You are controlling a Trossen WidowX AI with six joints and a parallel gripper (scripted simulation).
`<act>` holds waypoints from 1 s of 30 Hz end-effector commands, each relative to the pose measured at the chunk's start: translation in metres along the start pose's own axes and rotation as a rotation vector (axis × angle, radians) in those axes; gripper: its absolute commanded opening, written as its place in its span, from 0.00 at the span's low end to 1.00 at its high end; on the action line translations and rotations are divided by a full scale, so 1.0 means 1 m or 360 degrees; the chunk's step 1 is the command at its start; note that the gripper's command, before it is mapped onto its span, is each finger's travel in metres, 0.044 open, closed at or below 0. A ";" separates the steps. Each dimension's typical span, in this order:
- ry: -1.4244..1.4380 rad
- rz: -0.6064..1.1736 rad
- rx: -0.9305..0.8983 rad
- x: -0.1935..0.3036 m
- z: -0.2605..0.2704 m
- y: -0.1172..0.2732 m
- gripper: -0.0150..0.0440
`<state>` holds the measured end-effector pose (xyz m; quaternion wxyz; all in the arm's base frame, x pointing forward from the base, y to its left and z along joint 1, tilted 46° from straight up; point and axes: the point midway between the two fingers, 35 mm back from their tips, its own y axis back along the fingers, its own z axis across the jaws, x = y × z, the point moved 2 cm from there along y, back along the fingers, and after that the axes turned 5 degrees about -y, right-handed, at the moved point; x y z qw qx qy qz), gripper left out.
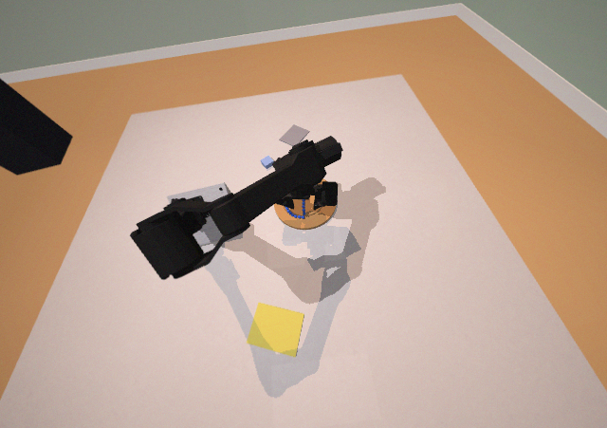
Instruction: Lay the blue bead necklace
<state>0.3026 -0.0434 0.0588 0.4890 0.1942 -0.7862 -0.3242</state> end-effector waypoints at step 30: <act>-0.0009 0.0005 -0.0013 0.000 0.001 -0.037 0.46</act>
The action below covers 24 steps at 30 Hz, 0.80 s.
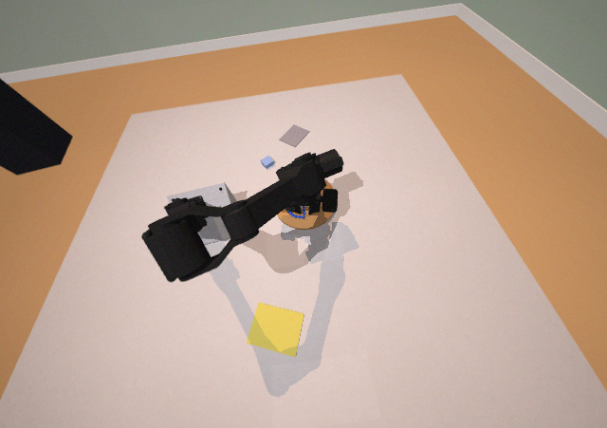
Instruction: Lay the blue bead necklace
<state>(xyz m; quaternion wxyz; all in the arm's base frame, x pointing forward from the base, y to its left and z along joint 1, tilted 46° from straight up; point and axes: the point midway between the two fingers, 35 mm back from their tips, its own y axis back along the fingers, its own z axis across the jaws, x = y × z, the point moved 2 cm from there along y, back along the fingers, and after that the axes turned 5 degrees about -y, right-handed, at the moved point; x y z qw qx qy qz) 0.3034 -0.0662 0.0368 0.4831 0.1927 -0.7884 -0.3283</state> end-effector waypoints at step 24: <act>0.0004 0.0003 -0.0005 0.000 0.001 -0.003 0.25</act>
